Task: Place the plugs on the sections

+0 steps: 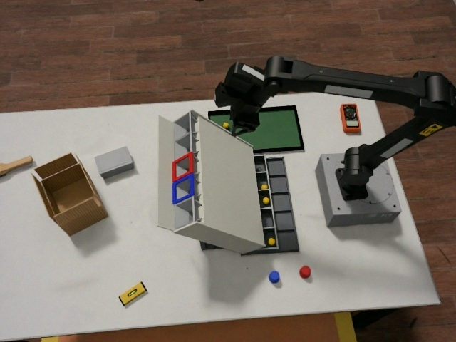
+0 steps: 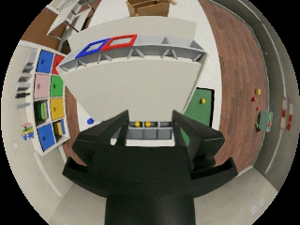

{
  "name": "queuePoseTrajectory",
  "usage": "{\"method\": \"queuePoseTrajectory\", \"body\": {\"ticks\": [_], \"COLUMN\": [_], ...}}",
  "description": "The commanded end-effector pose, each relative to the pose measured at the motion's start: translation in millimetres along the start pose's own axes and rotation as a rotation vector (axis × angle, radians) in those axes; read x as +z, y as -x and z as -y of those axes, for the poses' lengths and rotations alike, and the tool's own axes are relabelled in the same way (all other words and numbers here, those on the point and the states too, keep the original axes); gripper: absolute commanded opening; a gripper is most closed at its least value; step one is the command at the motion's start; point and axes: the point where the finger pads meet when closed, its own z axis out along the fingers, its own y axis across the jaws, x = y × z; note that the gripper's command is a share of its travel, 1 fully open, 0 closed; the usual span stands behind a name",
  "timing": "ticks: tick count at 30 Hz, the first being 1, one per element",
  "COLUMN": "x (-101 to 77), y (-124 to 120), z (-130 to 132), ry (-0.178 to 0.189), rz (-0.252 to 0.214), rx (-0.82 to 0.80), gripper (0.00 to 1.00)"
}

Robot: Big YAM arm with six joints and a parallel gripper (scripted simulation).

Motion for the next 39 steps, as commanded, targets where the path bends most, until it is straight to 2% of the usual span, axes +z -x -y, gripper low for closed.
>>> {"method": "queuePoseTrajectory", "body": {"ticks": [1, 3, 18, 20, 35, 37, 38, 39], "x": [4.5, 4.5, 31.9, 31.9, 41.4, 41.4, 40.2, 40.2], "y": [-7, -7, -132, -132, -169, -169, -156, -156], "z": [5, 5, -55, -55, -71, -71, -65, -65], "ry": [0.004, 0.004, 0.000, 0.000, 0.000, 0.000, 0.004, 0.004], "rz": [-0.017, -0.017, -0.341, -0.341, -0.438, -0.438, -0.410, -0.410], "rx": [0.004, 0.004, -0.001, -0.001, 0.000, 0.000, -0.003, -0.003], "gripper": [0.59, 0.59, 0.59, 0.59, 0.59, 0.59, 0.59, 0.59]}}
